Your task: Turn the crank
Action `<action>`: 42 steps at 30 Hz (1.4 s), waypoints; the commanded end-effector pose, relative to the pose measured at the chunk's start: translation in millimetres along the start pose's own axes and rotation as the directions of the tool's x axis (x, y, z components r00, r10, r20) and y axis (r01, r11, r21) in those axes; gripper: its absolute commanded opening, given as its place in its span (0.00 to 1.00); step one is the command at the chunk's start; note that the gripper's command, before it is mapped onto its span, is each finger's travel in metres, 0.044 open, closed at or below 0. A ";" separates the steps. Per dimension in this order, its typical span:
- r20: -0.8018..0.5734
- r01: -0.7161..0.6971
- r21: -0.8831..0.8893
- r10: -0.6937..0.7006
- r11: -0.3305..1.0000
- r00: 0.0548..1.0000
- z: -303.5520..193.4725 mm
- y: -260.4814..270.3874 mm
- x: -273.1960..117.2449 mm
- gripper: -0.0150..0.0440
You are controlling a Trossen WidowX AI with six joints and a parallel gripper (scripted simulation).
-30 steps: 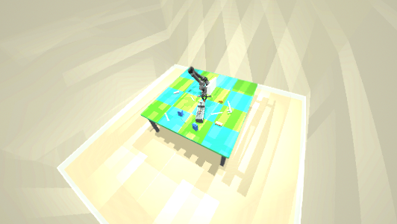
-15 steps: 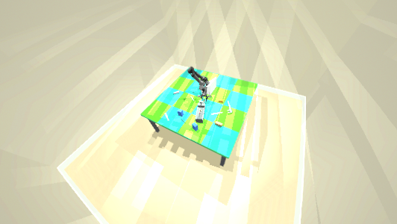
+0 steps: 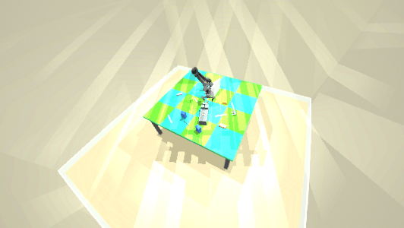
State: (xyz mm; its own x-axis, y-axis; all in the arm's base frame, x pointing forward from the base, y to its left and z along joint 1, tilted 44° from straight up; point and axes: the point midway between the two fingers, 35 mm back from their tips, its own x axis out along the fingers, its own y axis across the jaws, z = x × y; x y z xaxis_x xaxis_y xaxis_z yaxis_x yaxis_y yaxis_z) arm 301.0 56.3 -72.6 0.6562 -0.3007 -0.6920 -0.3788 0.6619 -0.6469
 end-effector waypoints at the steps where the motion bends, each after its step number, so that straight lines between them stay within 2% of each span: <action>1: 0.018 0.010 0.019 -0.010 1.000 1.000 17.7 -3.7 -10.4 1.00; 11: 0.017 0.007 0.018 -0.008 1.000 1.000 39.3 -3.0 -32.5 1.00; 24: 0.012 -0.001 0.007 0.001 1.000 1.000 90.9 -0.8 -90.3 1.00; 42: -0.002 0.087 0.151 -0.088 0.985 0.996 165.5 -23.2 -29.3 1.00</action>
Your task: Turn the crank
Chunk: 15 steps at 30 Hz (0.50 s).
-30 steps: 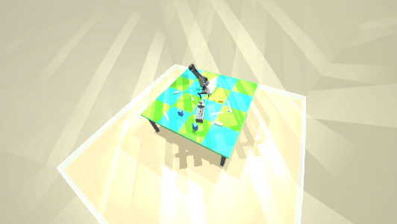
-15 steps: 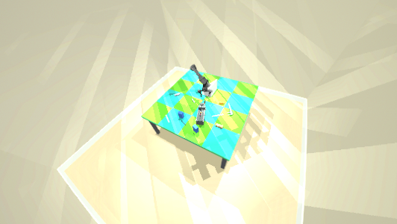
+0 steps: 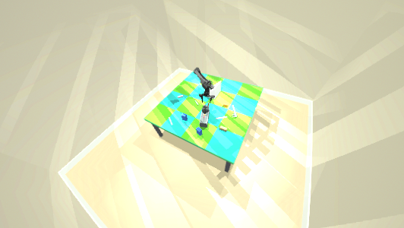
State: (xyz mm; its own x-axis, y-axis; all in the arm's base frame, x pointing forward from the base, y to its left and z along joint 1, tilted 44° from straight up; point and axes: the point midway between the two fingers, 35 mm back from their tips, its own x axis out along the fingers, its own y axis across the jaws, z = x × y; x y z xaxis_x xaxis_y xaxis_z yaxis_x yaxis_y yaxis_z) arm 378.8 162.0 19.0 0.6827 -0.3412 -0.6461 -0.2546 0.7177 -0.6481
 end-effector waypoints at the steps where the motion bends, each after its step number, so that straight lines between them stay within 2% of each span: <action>1: -0.004 0.028 0.040 -0.028 0.999 1.000 16.8 -2.6 19.6 1.00; 9: -0.009 0.060 0.087 -0.060 0.994 0.998 34.8 -7.5 46.3 1.00; 15: -0.009 0.061 0.086 -0.061 0.994 0.998 5.1 -8.7 78.2 1.00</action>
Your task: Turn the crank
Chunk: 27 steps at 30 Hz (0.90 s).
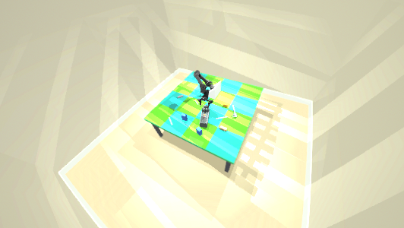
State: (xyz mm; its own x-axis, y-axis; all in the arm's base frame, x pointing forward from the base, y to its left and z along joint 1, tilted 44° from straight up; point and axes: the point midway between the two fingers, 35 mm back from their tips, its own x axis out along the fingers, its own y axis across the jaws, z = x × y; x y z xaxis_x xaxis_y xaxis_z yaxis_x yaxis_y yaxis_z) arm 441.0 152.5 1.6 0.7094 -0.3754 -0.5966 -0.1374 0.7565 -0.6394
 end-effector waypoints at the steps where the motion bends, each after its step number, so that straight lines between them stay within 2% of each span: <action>1: -0.027 0.000 -0.022 -0.001 1.000 1.000 -30.0 0.6 24.7 1.00; 22: -0.026 0.000 -0.022 -0.001 1.000 1.000 -33.8 0.1 27.8 1.00; 27: -0.026 0.001 -0.017 -0.002 1.000 1.000 -13.1 1.7 9.6 1.00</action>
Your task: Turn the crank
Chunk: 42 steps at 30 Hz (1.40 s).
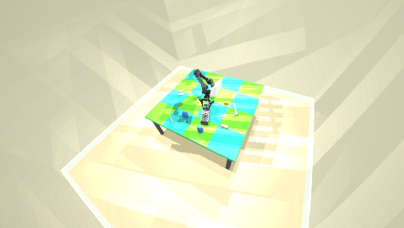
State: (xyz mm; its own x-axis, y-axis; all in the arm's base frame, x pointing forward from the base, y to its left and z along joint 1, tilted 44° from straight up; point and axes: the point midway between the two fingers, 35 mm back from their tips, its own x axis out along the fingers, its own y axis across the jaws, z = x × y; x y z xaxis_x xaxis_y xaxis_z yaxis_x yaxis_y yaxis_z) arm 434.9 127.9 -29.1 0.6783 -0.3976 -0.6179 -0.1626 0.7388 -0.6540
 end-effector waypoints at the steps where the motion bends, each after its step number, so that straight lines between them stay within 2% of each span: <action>1: 0.018 0.004 0.019 -0.004 1.000 1.000 24.2 -0.7 -20.6 1.00; 8: 0.021 -0.003 0.010 0.003 1.000 1.000 32.1 -0.5 -43.0 1.00; 29: 0.024 -0.111 -0.170 0.116 0.979 0.993 -61.2 -0.3 -125.2 1.00; 35: 0.024 -0.114 -0.176 0.120 0.978 0.992 -66.6 -0.2 -124.4 1.00; 42: 0.022 -0.115 -0.175 0.121 0.978 0.992 -87.5 0.2 -97.6 1.00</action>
State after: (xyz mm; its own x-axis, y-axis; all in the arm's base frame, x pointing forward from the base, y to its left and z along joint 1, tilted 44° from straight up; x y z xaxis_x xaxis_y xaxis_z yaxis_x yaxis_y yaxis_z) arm 309.5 131.7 9.0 0.6826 -0.2858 -0.6726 -0.3466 0.6837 -0.6422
